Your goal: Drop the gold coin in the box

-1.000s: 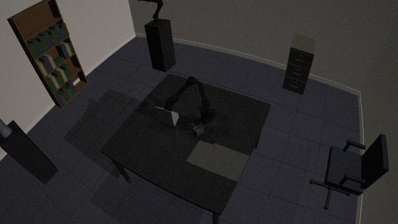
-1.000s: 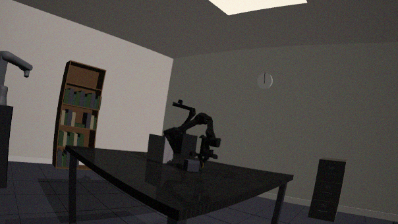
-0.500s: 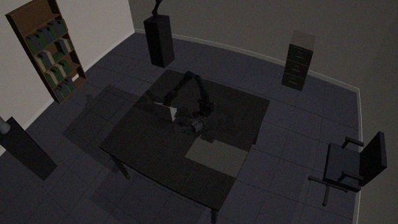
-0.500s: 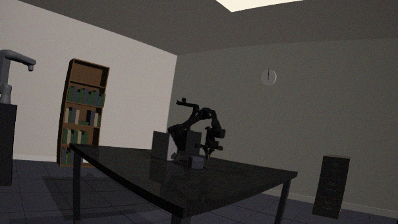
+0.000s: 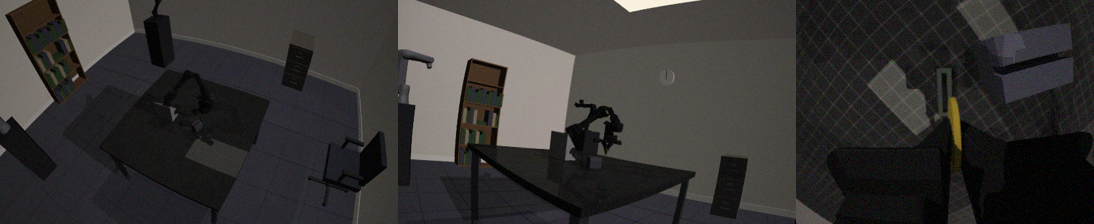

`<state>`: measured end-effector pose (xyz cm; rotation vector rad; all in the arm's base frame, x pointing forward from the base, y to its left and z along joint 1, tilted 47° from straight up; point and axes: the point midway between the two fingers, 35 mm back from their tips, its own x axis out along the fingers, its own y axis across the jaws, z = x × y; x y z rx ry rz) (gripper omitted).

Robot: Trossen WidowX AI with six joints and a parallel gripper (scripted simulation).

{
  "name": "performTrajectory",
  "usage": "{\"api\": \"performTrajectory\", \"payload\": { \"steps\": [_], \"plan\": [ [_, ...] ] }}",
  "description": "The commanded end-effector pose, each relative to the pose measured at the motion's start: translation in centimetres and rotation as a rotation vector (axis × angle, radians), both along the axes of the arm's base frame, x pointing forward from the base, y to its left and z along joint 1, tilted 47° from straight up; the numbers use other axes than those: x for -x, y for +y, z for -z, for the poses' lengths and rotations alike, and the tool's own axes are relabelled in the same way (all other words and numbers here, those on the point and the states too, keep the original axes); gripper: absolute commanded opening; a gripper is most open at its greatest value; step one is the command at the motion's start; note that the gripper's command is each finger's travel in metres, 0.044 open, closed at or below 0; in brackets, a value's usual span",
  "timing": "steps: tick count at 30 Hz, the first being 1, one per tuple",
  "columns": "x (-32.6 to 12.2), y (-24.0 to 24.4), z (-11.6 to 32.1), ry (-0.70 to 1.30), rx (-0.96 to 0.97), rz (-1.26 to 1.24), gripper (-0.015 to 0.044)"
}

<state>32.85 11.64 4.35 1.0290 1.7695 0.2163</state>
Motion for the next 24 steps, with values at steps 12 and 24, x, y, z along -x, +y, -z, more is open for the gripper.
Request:
{"api": "performTrajectory", "payload": {
  "steps": [12, 24],
  "plan": [
    [0.13, -0.51, -0.42, 0.256, 0.039, 0.243, 0.0],
    [0.31, -0.6, -0.37, 0.554, 0.081, 0.525, 0.0]
  ]
}}
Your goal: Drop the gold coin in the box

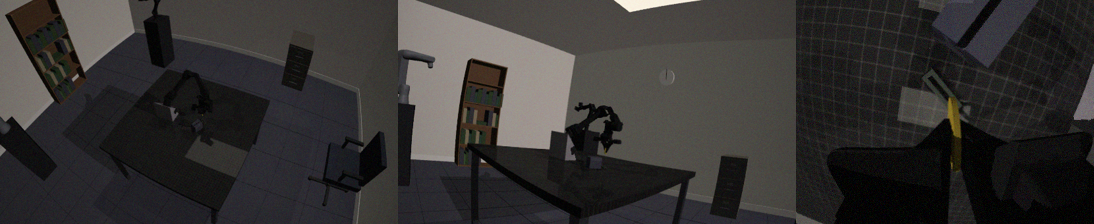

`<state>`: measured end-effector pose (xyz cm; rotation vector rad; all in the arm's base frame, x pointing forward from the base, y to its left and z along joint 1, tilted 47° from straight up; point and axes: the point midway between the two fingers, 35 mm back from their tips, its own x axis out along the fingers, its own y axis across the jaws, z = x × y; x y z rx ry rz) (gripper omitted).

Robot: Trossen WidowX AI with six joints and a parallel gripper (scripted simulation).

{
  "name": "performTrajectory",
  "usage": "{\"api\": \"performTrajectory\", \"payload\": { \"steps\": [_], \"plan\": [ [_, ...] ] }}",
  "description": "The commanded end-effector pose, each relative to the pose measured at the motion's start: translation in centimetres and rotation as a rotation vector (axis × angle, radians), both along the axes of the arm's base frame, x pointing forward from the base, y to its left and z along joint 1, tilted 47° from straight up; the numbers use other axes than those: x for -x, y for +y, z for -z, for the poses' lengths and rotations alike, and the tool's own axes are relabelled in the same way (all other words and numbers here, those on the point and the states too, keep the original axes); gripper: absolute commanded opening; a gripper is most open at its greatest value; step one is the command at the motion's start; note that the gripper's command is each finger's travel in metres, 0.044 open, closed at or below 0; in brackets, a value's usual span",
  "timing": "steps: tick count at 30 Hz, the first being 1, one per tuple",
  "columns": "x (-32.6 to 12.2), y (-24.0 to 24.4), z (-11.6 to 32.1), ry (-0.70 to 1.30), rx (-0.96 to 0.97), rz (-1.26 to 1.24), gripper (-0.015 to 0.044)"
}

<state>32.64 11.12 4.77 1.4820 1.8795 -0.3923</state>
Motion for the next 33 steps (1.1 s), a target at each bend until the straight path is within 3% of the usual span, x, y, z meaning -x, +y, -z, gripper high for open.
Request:
{"api": "performTrajectory", "payload": {
  "steps": [1, 16, 33],
  "plan": [
    [0.1, -0.1, 0.1, 0.106, 0.018, 0.099, 0.0],
    [0.3, -0.2, 0.1, 0.462, 0.067, 0.435, 0.0],
    [0.1, -1.9, 1.9, 0.465, 0.072, 0.441, 0.0]
  ]
}}
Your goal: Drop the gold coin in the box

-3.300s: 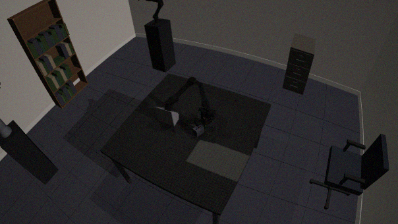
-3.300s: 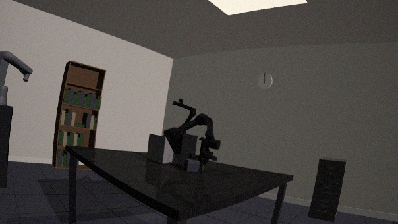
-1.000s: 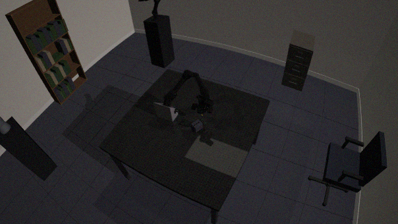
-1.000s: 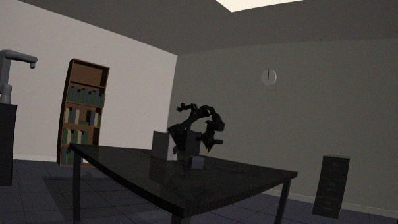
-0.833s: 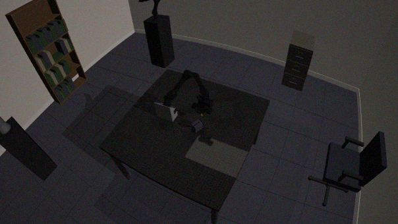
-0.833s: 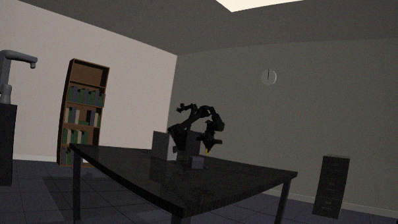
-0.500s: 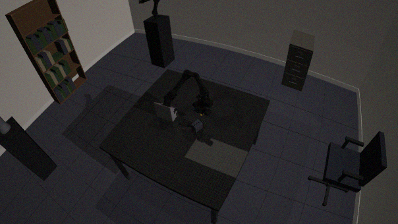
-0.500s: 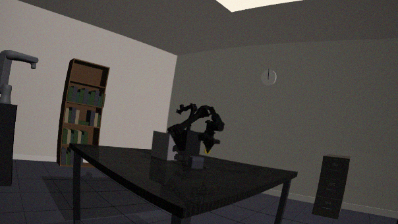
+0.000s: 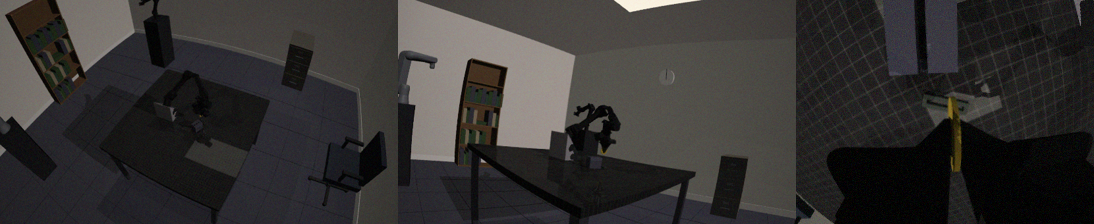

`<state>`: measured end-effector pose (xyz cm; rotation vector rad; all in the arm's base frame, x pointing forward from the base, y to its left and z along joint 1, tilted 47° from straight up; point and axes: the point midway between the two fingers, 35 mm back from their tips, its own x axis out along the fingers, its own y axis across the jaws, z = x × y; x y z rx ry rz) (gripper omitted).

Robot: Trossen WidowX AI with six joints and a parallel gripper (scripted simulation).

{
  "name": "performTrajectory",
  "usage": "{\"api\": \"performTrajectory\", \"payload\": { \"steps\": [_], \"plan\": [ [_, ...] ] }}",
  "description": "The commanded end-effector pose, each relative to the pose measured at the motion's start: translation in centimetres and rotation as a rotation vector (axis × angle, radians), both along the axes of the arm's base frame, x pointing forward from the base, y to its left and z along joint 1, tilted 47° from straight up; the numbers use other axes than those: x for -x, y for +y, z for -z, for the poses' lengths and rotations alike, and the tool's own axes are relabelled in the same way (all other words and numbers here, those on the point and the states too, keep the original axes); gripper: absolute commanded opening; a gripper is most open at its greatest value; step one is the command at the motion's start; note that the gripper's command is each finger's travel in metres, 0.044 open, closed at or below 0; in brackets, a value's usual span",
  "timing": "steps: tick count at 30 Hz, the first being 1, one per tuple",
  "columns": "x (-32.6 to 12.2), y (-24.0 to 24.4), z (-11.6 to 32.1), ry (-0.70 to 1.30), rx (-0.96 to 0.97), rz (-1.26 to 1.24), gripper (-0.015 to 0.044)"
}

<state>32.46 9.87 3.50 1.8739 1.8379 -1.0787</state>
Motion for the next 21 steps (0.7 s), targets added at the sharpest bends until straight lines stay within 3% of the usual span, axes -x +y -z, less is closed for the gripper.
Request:
{"api": "performTrajectory", "payload": {
  "steps": [1, 21],
  "plan": [
    [-0.1, -0.8, 0.8, -0.004, 0.005, 0.0, 0.0],
    [0.0, -4.2, 4.3, -0.007, 0.005, -0.004, 0.0]
  ]
}}
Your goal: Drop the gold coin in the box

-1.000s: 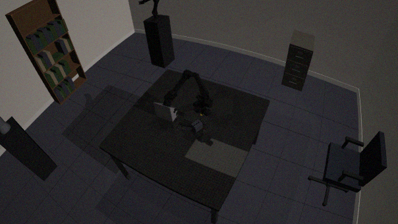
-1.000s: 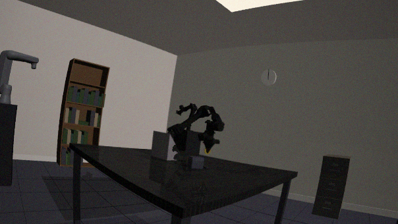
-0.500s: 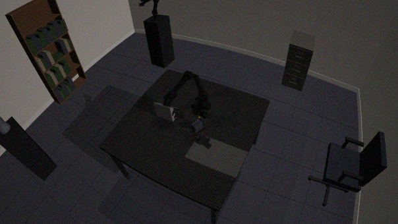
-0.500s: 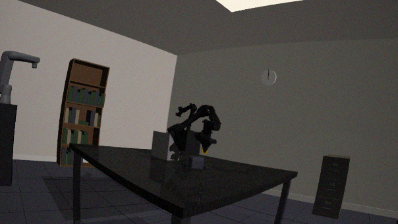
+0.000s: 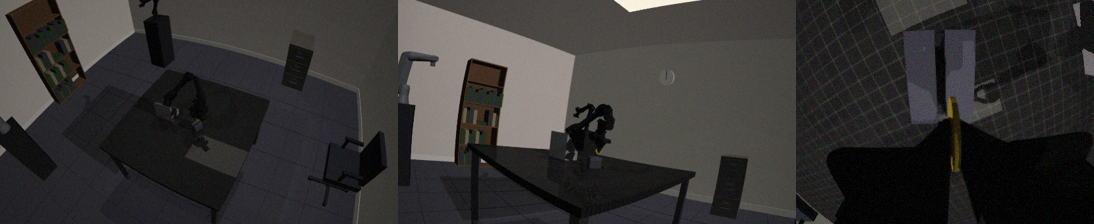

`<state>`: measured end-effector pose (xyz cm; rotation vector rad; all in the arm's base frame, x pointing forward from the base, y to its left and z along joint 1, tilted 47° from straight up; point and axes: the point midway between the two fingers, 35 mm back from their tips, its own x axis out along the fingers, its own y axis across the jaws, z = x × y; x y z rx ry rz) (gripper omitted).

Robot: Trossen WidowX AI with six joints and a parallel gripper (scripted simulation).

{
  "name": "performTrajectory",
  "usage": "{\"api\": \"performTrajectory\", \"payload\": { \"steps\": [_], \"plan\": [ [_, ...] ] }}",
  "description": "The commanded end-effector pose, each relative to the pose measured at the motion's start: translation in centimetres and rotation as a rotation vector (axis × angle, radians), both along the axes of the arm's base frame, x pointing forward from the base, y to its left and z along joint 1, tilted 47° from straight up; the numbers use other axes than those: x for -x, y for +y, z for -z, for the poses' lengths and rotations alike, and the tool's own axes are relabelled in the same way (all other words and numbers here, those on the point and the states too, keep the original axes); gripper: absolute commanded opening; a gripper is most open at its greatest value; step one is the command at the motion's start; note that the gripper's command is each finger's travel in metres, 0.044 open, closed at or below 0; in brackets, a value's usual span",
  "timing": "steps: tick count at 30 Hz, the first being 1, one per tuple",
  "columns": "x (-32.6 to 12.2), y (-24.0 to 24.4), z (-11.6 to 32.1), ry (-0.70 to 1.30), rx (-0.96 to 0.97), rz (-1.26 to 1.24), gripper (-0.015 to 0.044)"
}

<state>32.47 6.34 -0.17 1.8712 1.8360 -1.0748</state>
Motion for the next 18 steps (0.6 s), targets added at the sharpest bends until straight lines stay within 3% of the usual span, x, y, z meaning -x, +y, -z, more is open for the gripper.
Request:
{"api": "performTrajectory", "payload": {
  "steps": [1, 18],
  "plan": [
    [0.1, -0.8, 0.8, -0.003, 0.003, -0.001, 0.0],
    [0.3, -1.6, 1.6, 0.005, 0.0, 0.004, 0.0]
  ]
}}
